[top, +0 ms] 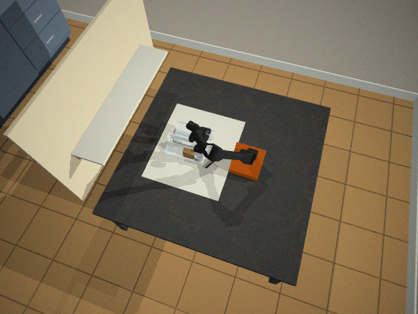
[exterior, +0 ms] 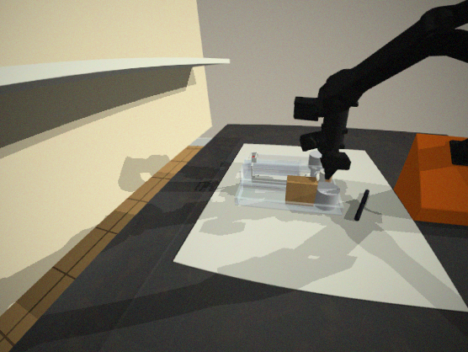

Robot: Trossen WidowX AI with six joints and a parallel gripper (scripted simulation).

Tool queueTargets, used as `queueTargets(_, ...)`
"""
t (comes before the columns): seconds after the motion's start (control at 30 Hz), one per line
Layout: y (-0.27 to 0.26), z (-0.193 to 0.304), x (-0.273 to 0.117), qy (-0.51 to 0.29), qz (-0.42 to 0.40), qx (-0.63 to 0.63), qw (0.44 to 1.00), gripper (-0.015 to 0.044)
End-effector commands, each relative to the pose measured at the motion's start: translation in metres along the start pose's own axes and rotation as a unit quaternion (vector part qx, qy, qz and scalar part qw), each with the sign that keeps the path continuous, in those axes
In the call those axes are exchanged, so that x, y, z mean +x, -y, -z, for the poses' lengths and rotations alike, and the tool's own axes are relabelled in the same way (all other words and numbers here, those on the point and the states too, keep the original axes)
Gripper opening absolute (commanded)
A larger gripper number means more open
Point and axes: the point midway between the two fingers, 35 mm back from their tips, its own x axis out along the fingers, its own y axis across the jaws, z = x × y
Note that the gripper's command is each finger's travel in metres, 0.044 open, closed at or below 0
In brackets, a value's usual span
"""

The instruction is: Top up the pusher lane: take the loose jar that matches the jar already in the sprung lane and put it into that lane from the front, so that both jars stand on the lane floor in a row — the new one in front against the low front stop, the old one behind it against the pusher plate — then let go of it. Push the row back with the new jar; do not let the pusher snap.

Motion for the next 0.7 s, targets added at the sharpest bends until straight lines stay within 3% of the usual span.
queueTargets(0.0,-0.0019,-0.0041,0.0022,0.007,-0.004,-0.005,1.000,0.0000)
queueTargets(0.67,-0.0020,-0.0031,0.0097,0.007,-0.004,-0.005,1.000,0.0000)
